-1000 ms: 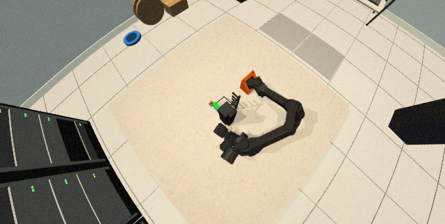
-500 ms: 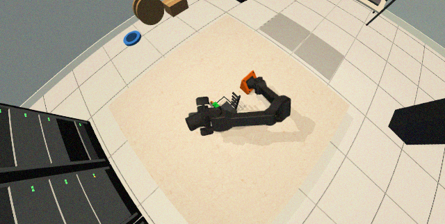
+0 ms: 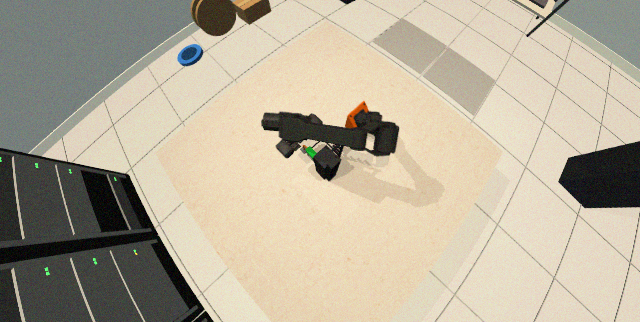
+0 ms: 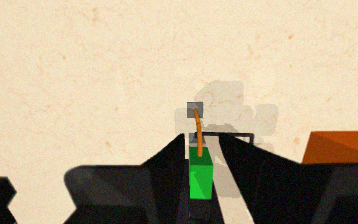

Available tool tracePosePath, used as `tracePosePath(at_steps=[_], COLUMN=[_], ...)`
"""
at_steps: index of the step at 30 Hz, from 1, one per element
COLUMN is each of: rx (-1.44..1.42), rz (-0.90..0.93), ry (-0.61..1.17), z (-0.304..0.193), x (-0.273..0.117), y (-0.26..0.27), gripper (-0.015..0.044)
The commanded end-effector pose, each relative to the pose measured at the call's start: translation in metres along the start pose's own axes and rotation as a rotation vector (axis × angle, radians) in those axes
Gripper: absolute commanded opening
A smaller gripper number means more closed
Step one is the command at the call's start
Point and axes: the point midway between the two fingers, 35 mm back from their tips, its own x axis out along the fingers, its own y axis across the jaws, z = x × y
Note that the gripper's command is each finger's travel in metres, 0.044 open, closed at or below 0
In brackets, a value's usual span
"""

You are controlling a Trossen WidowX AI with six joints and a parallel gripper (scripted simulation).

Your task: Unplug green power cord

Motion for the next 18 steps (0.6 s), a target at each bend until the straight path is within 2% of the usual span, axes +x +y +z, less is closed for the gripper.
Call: tracePosePath(at_steps=[1,18], rx=[0.044,0.044], rz=[-0.004,-0.004], ry=[0.027,0.027], z=[-0.004,-0.021], x=[0.001,0.001], y=[-0.002,0.000], gripper=[0.0160,0.0160])
